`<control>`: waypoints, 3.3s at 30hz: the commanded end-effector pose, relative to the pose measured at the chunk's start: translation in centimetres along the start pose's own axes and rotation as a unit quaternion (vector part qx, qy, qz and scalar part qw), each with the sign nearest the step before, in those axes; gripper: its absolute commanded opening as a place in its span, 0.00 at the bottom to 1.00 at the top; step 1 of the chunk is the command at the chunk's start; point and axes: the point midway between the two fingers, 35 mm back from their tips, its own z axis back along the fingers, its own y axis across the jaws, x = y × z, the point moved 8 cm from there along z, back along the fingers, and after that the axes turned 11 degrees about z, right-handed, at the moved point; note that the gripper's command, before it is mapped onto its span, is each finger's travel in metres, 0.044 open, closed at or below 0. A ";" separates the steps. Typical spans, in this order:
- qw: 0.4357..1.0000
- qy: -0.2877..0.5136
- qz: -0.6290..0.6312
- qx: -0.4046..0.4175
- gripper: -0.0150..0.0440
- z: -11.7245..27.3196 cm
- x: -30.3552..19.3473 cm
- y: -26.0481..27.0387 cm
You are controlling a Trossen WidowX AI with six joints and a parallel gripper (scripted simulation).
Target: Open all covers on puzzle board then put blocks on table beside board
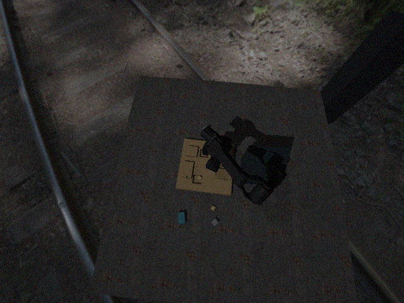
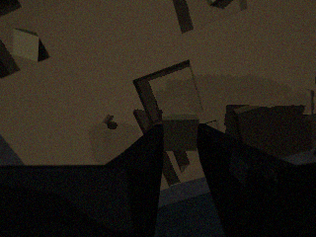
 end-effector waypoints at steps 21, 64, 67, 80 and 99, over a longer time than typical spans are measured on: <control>1.000 -0.004 0.002 -0.011 0.39 3.1 -0.3 4.9; 1.000 -0.005 0.002 -0.008 0.39 2.9 -7.1 20.3; 1.000 -0.004 0.003 -0.006 0.39 2.8 -7.8 21.2; 1.000 0.000 0.003 0.001 0.39 2.7 -10.2 23.3; 1.000 0.000 0.004 -0.004 0.39 -0.2 -9.7 23.3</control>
